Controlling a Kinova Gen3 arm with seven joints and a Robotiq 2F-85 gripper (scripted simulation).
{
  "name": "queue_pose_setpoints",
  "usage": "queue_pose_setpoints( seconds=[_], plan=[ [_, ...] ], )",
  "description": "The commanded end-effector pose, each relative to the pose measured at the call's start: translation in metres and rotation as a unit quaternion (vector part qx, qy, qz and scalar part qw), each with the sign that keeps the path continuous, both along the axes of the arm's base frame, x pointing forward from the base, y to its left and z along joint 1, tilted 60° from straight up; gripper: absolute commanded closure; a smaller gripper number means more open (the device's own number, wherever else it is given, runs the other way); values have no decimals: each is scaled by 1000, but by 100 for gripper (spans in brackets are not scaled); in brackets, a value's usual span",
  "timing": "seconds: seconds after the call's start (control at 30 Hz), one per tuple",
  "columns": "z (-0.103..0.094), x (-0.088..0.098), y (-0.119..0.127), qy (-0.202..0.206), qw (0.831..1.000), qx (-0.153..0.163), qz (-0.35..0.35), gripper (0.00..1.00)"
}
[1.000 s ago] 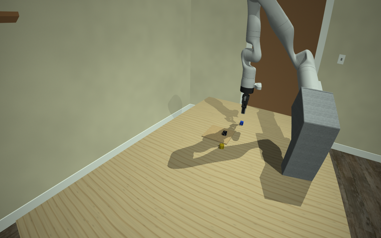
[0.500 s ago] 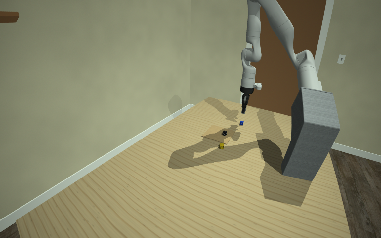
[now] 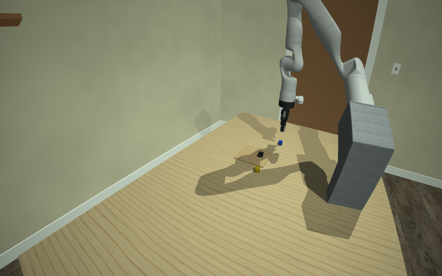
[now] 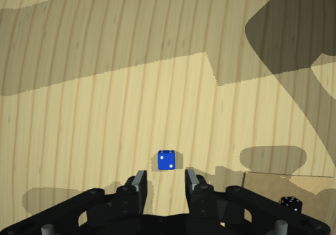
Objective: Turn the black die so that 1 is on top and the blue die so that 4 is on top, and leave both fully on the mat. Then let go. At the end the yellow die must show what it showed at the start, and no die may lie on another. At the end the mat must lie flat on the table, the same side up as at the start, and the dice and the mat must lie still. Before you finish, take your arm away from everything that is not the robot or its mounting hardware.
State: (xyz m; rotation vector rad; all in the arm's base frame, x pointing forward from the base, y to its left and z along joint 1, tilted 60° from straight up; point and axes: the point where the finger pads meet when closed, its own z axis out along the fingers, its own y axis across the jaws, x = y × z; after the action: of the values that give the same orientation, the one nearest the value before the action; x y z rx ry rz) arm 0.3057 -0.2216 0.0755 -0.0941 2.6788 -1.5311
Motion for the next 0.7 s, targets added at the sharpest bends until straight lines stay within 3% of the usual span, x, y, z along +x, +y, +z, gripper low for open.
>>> queue_pose_setpoints(
  seconds=[0.0, 0.67],
  plan=[
    [0, 0, 0, 0, 1000, 0, 0, 65],
    [-3, 1, -5, 0, 1000, 0, 1, 65]
  ],
)
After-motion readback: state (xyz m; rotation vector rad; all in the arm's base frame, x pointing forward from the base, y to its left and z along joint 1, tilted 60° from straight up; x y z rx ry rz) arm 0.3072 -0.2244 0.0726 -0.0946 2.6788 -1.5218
